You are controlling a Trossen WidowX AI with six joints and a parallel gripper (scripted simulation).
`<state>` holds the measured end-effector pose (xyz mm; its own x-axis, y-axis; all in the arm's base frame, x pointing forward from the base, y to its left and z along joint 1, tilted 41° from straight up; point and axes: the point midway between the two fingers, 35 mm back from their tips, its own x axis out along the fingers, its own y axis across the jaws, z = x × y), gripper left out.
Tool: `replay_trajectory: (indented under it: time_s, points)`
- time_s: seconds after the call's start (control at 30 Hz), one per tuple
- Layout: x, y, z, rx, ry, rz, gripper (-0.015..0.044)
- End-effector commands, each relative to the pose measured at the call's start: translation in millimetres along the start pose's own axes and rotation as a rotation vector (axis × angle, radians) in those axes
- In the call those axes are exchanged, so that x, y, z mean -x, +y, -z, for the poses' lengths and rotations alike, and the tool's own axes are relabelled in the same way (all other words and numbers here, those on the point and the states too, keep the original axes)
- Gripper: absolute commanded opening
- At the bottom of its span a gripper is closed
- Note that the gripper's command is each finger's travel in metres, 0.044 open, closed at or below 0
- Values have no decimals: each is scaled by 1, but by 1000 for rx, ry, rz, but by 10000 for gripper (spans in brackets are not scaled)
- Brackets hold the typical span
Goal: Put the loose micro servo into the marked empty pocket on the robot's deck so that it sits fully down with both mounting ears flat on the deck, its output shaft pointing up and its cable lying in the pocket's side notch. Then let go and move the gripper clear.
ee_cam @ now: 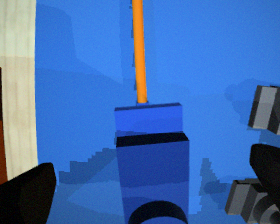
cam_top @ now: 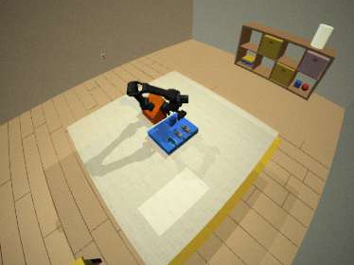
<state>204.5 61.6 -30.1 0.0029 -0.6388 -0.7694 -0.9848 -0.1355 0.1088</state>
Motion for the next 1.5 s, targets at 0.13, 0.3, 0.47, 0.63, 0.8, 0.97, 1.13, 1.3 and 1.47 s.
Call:
replay_trajectory:
  time_s: [0.13,0.3,0.47,0.63,0.8,0.97,1.13,1.3,1.47]
  points:
    - [-5,1,1,5,6,-2,335]
    - [-5,1,1,5,6,-2,204]
    - [-5,1,1,5,6,-2,112]
    - [-3,1,1,5,6,-2,39]
    - [17,3,2,6,6,-2,0]
    - [25,4,5,6,6,-3,0]
    - [25,-3,5,6,6,-2,0]
    - [25,-18,6,5,6,-2,0]
    - [25,-18,14,5,6,-2,0]
